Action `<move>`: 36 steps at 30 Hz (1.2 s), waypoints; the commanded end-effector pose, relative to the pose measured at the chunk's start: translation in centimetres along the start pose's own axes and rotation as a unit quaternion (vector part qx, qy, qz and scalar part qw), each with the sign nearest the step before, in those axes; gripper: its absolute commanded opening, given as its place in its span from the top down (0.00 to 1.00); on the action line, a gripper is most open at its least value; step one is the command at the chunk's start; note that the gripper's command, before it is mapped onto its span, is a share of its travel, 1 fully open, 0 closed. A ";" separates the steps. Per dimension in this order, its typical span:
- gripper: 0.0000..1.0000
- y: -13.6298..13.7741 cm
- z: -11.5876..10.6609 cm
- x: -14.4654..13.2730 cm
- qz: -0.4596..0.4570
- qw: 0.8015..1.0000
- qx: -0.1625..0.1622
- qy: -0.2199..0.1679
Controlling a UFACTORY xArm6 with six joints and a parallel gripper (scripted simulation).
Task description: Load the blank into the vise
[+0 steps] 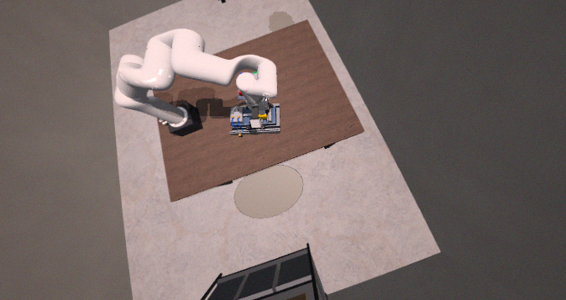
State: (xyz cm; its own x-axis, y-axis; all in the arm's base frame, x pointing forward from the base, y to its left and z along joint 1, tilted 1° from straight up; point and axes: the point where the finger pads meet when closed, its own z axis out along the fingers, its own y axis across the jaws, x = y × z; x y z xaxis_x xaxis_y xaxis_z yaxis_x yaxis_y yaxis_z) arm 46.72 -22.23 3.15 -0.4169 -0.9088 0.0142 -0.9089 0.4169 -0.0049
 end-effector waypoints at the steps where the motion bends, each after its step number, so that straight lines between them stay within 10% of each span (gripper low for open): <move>1: 1.00 -0.1 -0.2 0.0 0.000 1.000 0.002 0.000; 36: 1.00 -0.1 0.1 0.0 0.000 1.000 0.002 0.000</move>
State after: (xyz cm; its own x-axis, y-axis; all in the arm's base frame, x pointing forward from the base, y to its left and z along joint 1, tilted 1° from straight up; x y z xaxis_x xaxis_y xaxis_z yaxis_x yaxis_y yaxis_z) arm 46.72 -22.24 2.86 -0.4169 -0.9088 0.0142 -0.9089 0.4169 -0.0050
